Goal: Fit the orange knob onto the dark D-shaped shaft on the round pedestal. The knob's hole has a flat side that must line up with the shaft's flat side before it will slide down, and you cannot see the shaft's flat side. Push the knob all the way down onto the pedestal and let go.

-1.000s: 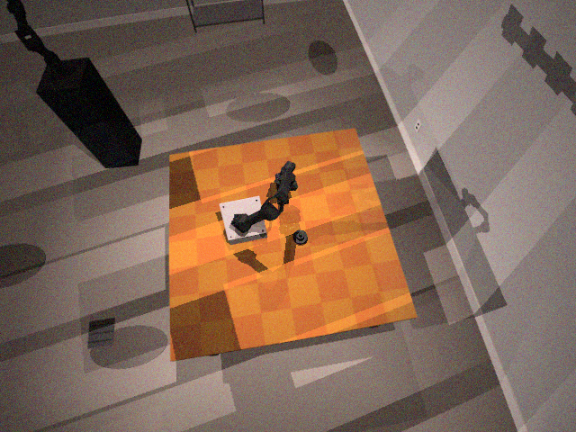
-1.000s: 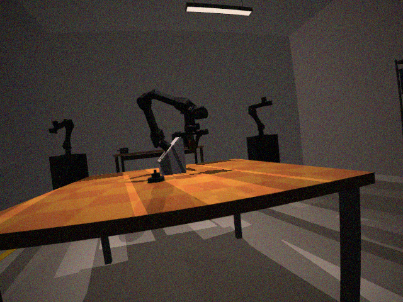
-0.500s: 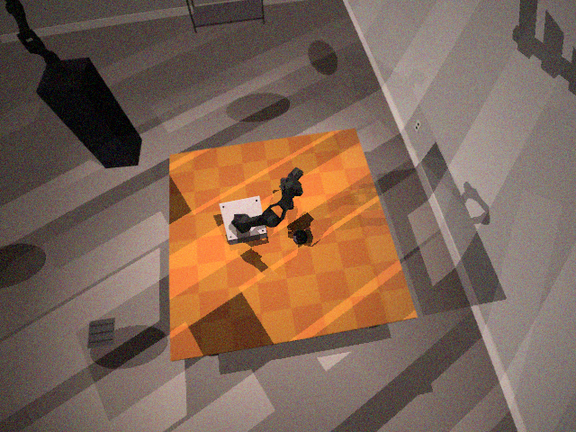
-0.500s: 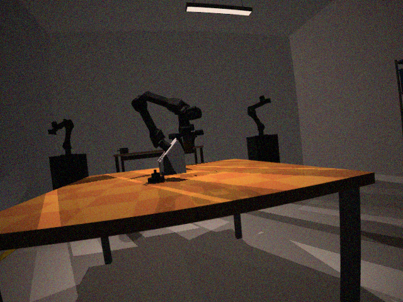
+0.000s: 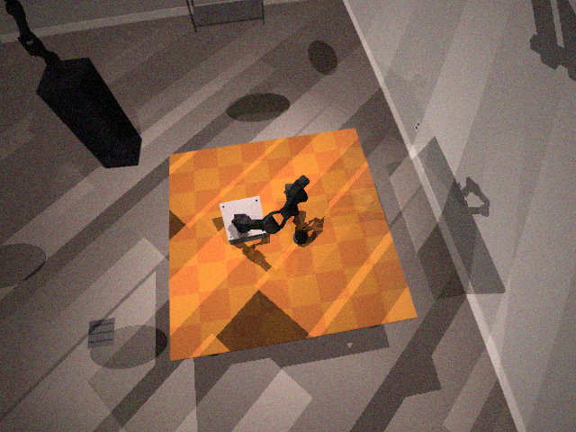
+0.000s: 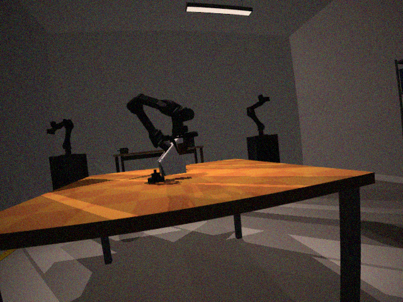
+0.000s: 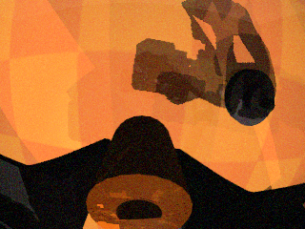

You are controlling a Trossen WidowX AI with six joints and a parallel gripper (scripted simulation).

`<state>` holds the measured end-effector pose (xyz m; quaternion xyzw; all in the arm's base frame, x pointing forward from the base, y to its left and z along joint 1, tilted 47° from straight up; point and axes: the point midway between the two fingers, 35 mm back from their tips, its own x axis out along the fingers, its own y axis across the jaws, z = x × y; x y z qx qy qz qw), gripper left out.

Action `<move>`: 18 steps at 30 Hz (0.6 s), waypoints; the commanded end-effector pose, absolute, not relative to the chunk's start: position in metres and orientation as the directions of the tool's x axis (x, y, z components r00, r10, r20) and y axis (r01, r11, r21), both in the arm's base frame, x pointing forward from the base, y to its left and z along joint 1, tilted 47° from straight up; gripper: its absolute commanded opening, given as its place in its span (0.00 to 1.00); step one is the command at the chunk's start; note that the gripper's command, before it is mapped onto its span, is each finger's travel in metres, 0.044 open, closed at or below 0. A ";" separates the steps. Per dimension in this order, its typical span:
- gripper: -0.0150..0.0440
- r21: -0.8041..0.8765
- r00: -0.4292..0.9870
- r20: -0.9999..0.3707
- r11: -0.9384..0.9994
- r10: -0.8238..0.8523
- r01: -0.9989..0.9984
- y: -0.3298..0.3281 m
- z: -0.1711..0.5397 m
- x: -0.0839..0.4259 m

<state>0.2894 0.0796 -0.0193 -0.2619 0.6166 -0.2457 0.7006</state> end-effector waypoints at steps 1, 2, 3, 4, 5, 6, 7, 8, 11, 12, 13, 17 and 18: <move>0.25 -0.667 0.134 -0.736 0.745 -0.663 0.023 0.071 -0.009 0.297; 0.25 -0.667 0.134 -0.736 0.745 -0.663 0.022 0.069 -0.008 0.299; 0.25 -0.667 0.135 -0.736 0.745 -0.663 0.022 0.067 -0.006 0.300; 0.25 -0.667 0.135 -0.736 0.744 -0.664 0.022 0.065 -0.005 0.301; 0.25 -0.668 0.136 -0.735 0.744 -0.664 0.021 0.062 -0.003 0.302; 0.25 -0.668 0.136 -0.735 0.744 -0.664 0.021 0.060 -0.002 0.304; 0.25 -0.668 0.137 -0.735 0.744 -0.664 0.021 0.058 0.000 0.305; 0.25 -0.669 0.137 -0.734 0.743 -0.665 0.021 0.056 0.001 0.306; 0.25 -0.670 0.139 -0.733 0.742 -0.666 0.020 0.049 0.006 0.309; 0.25 -0.671 0.139 -0.732 0.741 -0.666 0.020 0.046 0.007 0.310; 0.25 -0.671 0.140 -0.732 0.741 -0.667 0.020 0.044 0.009 0.311; 0.25 -0.674 0.141 -0.729 0.738 -0.670 0.019 0.034 0.015 0.315; 0.25 -0.675 0.142 -0.728 0.737 -0.671 0.019 0.032 0.017 0.316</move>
